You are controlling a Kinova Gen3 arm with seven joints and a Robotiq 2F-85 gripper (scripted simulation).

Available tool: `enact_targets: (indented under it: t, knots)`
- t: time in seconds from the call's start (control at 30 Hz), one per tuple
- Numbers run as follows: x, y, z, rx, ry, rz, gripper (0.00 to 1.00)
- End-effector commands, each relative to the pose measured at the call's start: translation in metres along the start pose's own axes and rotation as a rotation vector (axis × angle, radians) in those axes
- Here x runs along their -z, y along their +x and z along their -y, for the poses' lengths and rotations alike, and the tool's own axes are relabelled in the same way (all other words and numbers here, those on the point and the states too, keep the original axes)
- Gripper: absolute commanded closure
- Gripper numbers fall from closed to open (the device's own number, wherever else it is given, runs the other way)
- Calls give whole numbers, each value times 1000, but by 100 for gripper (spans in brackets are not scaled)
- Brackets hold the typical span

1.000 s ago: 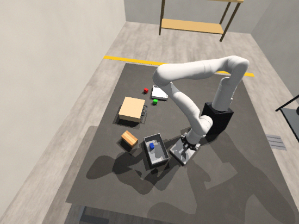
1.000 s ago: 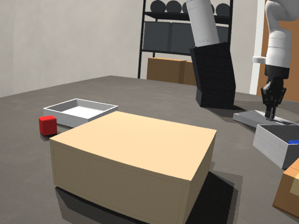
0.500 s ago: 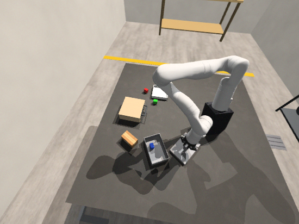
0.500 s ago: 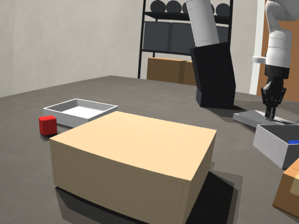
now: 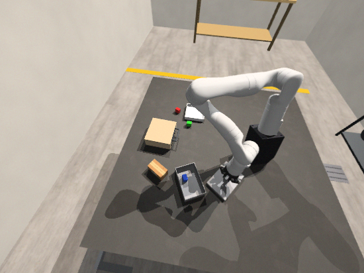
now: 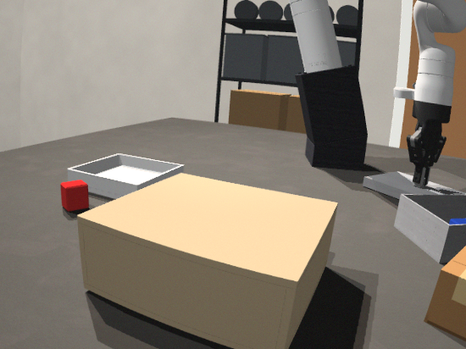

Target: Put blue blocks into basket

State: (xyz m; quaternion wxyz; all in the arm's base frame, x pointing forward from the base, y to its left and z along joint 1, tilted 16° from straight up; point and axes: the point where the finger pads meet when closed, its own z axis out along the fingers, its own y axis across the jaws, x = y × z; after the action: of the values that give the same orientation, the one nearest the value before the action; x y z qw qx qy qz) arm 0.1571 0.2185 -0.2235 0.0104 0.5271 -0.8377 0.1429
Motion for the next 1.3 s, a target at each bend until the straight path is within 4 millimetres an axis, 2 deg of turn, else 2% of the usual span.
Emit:
enact_targets:
  t: [0.0, 0.2, 0.23, 1.27]
  knots:
    - [1, -1, 0, 0, 0, 1, 90]
    - [1, -1, 0, 0, 0, 1, 90]
    - [1, -1, 0, 0, 0, 1, 60]
    - [1, -1, 0, 0, 0, 1, 60]
